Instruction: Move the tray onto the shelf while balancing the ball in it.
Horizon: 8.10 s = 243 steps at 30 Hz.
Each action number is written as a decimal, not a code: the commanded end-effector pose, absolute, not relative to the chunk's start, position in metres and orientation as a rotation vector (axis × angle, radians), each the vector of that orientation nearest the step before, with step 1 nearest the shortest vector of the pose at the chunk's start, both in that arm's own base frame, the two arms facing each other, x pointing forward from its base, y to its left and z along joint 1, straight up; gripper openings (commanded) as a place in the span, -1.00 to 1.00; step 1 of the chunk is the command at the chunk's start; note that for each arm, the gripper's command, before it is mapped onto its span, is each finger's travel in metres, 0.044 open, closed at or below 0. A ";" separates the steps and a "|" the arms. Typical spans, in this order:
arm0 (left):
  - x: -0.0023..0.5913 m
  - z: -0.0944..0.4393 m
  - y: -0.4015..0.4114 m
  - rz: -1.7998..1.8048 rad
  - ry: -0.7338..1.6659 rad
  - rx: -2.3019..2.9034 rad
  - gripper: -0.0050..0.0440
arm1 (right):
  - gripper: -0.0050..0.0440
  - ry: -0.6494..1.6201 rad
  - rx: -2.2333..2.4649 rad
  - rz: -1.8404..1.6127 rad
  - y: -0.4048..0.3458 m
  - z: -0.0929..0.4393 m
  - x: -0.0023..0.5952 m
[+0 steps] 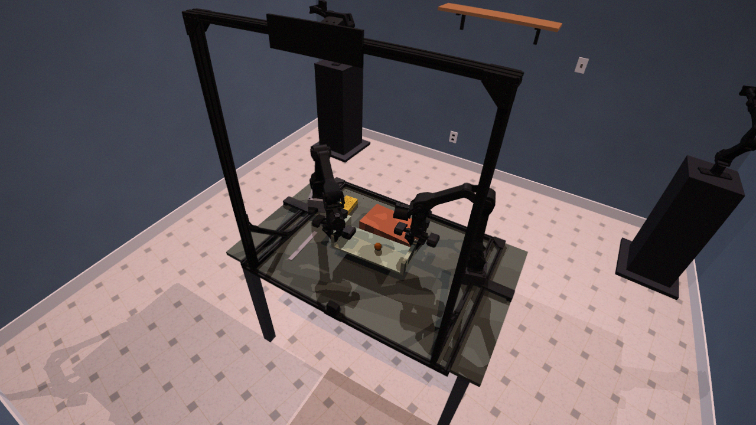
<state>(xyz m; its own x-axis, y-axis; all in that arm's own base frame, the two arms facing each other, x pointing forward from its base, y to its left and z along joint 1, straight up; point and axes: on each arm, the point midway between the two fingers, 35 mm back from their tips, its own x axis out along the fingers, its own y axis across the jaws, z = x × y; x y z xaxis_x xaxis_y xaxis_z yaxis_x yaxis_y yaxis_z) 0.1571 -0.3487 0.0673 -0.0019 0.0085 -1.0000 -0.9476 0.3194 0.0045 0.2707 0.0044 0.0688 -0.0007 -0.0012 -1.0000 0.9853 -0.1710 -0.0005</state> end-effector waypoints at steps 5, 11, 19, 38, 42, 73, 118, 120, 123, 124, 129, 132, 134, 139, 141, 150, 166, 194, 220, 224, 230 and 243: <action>0.158 0.072 -0.346 0.964 1.363 -0.976 -0.71 | -0.71 1.132 1.351 -1.321 0.001 0.070 0.270; 0.159 0.071 -0.344 0.963 1.356 -0.974 -0.71 | -0.71 1.131 1.345 -1.327 -0.001 0.071 0.270; 0.160 0.072 -0.341 0.965 1.360 -0.973 -0.71 | -0.71 1.130 1.348 -1.323 -0.004 0.070 0.269; 0.162 0.072 -0.335 0.964 1.363 -0.976 -0.71 | -0.71 1.132 1.350 -1.322 -0.010 0.070 0.268; 0.161 0.071 -0.335 0.960 1.362 -0.978 -0.71 | -0.71 1.136 1.350 -1.324 -0.011 0.070 0.269; 0.165 0.072 -0.324 0.964 1.359 -0.974 -0.71 | -0.71 1.130 1.347 -1.324 -0.022 0.070 0.267; 0.169 0.070 -0.309 0.972 1.337 -0.960 -0.71 | -0.71 1.115 1.326 -1.339 -0.037 0.072 0.265; 0.169 0.071 -0.307 0.965 1.353 -0.971 -0.71 | -0.71 1.128 1.341 -1.329 -0.039 0.071 0.265; 0.169 0.071 -0.307 0.965 1.357 -0.972 -0.71 | -0.71 1.129 1.345 -1.326 -0.039 0.070 0.265; 0.169 0.071 -0.307 0.965 1.357 -0.972 -0.71 | -0.71 1.129 1.345 -1.326 -0.039 0.070 0.265; 0.170 0.071 -0.305 0.959 1.363 -0.980 -0.71 | -0.71 1.138 1.351 -1.323 -0.041 0.070 0.265; 0.170 0.069 -0.304 0.972 1.335 -0.960 -0.71 | -0.71 1.115 1.324 -1.341 -0.042 0.072 0.265; 0.170 0.069 -0.304 0.976 1.329 -0.954 -0.71 | -0.71 1.108 1.318 -1.344 -0.042 0.073 0.265; 0.171 0.071 -0.301 0.966 1.356 -0.972 -0.71 | -0.71 1.128 1.344 -1.326 -0.045 0.070 0.264; 0.171 0.071 -0.301 0.966 1.356 -0.972 -0.71 | -0.71 1.128 1.344 -1.326 -0.045 0.070 0.264; 0.171 0.069 -0.299 0.976 1.325 -0.952 -0.71 | -0.71 1.106 1.315 -1.347 -0.047 0.073 0.264; 0.173 0.069 -0.293 0.972 1.334 -0.960 -0.71 | -0.71 1.115 1.324 -1.341 -0.053 0.072 0.263; 0.176 0.071 -0.285 0.964 1.355 -0.973 -0.71 | -0.71 1.130 1.343 -1.328 -0.062 0.071 0.262; 0.178 0.069 -0.275 0.973 1.333 -0.958 -0.71 | -0.71 1.113 1.323 -1.341 -0.072 0.072 0.261; 0.179 0.071 -0.274 0.967 1.352 -0.969 -0.71 | -0.71 1.125 1.340 -1.329 -0.073 0.071 0.261; 0.179 0.072 -0.272 0.955 1.368 -0.985 -0.71 | -0.71 1.144 1.356 -1.320 -0.075 0.070 0.261; 0.180 0.071 -0.268 0.967 1.354 -0.970 -0.71 | -0.71 1.126 1.342 -1.328 -0.079 0.071 0.260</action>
<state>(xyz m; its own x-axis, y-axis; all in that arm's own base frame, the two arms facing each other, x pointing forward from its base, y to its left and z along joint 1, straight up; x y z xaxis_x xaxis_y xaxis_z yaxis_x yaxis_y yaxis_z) 0.1808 -0.2685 0.0683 0.0013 0.0086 -1.0000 -0.9477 0.3192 0.0016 0.2595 -0.0783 0.0705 -0.0004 -0.0021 -1.0000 0.9852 -0.1713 -0.0001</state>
